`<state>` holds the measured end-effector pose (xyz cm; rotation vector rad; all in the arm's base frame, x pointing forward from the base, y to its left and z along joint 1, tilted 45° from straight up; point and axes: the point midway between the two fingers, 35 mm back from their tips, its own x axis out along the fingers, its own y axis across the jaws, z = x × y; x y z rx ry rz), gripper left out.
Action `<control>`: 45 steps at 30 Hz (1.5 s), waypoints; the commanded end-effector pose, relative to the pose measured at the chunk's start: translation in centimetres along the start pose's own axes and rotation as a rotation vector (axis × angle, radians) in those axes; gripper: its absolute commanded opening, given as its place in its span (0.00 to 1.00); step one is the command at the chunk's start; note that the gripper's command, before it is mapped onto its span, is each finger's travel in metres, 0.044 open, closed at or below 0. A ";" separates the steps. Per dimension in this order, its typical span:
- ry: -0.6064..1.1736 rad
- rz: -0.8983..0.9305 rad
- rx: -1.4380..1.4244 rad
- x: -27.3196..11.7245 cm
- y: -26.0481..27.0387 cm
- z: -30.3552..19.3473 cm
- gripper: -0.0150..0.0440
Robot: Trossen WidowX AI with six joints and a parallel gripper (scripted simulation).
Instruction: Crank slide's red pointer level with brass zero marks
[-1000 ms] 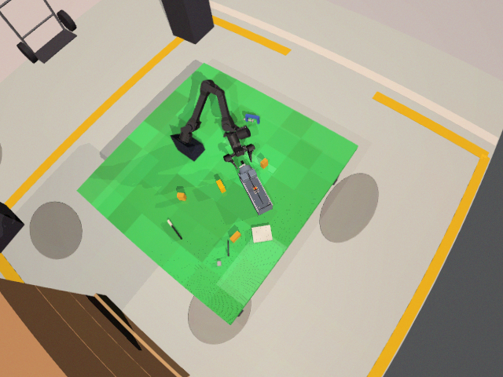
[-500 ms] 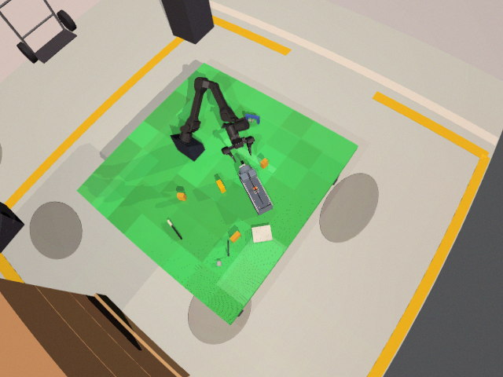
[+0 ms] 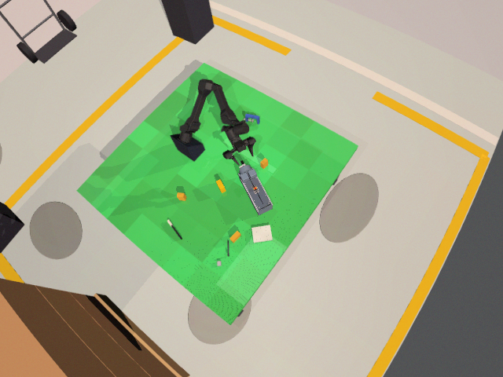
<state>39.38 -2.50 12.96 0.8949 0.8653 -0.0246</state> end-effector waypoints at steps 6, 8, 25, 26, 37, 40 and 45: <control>0.043 0.110 -0.111 2.4 -1.3 2.8 1.00; 0.048 0.138 -0.138 2.9 -1.8 3.5 1.00; 0.051 0.310 -0.293 8.3 -5.1 4.4 1.00; 0.050 0.314 -0.296 8.9 -5.2 3.9 1.00; 0.050 0.320 -0.300 9.8 -5.2 3.1 1.00; 0.050 0.320 -0.300 9.8 -5.2 3.1 1.00; 0.050 0.320 -0.300 9.8 -5.2 3.1 1.00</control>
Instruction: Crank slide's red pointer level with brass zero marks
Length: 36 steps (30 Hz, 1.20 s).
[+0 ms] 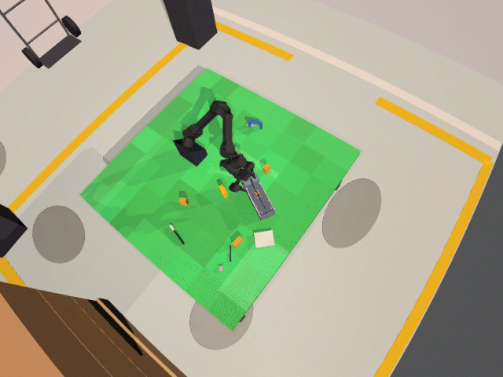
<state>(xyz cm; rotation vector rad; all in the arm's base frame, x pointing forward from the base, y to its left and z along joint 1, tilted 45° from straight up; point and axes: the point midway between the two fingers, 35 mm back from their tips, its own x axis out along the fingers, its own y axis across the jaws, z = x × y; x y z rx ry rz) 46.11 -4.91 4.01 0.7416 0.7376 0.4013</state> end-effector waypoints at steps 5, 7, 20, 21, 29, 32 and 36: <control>0.000 -0.003 0.004 0.0 -0.1 0.0 1.00; 0.000 -0.003 0.004 0.0 -0.1 0.0 0.91; 0.000 -0.003 0.004 0.0 -0.1 0.0 0.33; 0.000 -0.003 0.004 0.0 -0.1 0.0 0.29; 0.000 -0.003 0.004 0.0 -0.1 0.0 0.25; 0.000 0.000 0.001 0.0 0.0 0.0 0.25; 0.000 0.000 0.001 0.0 0.0 0.0 0.25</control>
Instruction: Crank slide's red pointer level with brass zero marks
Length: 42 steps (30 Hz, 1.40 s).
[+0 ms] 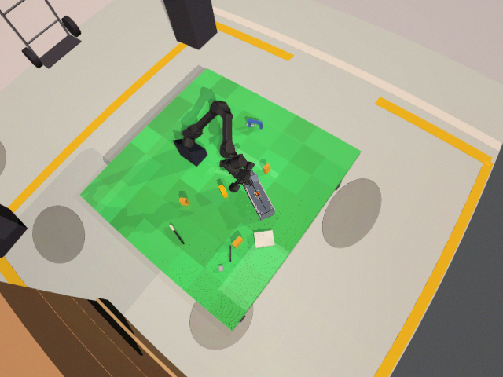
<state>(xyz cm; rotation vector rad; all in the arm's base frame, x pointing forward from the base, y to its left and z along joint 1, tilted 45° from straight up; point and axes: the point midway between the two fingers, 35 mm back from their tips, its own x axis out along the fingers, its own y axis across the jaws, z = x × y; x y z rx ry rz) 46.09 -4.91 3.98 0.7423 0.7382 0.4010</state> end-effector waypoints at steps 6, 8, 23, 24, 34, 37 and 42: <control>0.000 0.000 0.000 0.0 0.0 0.0 0.39; 0.000 0.000 0.000 0.0 0.0 0.0 0.48; 0.000 0.000 0.000 0.0 0.0 0.0 0.91; 0.000 0.000 0.000 0.0 0.0 0.0 0.87; 0.000 0.000 0.000 0.0 0.0 0.0 0.42; 0.000 0.000 0.000 0.0 0.0 0.0 0.29; 0.000 0.000 0.000 0.0 0.0 0.0 0.25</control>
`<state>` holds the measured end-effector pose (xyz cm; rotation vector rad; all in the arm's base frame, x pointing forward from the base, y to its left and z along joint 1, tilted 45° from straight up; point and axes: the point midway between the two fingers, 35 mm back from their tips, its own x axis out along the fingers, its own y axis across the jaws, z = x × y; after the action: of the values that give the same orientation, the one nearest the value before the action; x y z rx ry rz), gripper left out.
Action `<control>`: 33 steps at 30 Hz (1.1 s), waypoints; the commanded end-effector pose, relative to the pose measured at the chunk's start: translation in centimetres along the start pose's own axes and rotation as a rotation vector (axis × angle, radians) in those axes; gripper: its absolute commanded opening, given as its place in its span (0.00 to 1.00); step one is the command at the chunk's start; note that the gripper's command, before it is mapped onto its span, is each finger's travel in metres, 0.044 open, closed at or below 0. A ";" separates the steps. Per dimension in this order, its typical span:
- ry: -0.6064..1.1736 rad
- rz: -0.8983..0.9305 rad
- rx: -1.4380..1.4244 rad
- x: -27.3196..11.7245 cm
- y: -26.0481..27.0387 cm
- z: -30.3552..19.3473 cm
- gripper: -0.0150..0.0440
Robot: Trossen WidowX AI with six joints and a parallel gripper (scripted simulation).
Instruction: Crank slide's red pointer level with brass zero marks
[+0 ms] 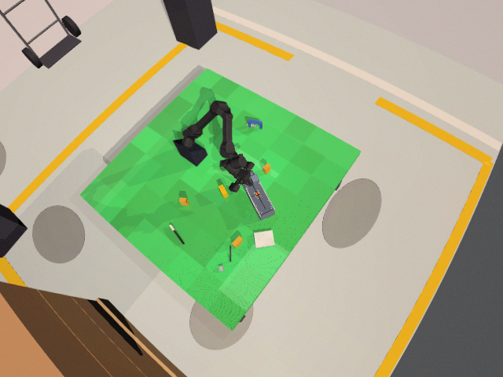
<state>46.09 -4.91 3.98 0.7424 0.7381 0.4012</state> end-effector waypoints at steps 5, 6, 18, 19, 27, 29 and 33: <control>0.000 0.000 0.000 0.0 0.0 0.0 0.25; 0.000 0.000 0.000 0.0 0.0 0.0 0.25; 0.000 0.000 0.000 0.0 0.0 0.0 0.48; 0.000 0.000 0.000 0.0 0.0 0.0 0.52; 0.000 0.000 0.000 0.0 0.0 0.0 0.88; 0.000 0.000 0.000 0.0 0.0 0.0 0.97; 0.000 0.000 0.000 0.0 0.0 0.0 0.91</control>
<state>46.09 -4.92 3.99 0.7427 0.7379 0.4014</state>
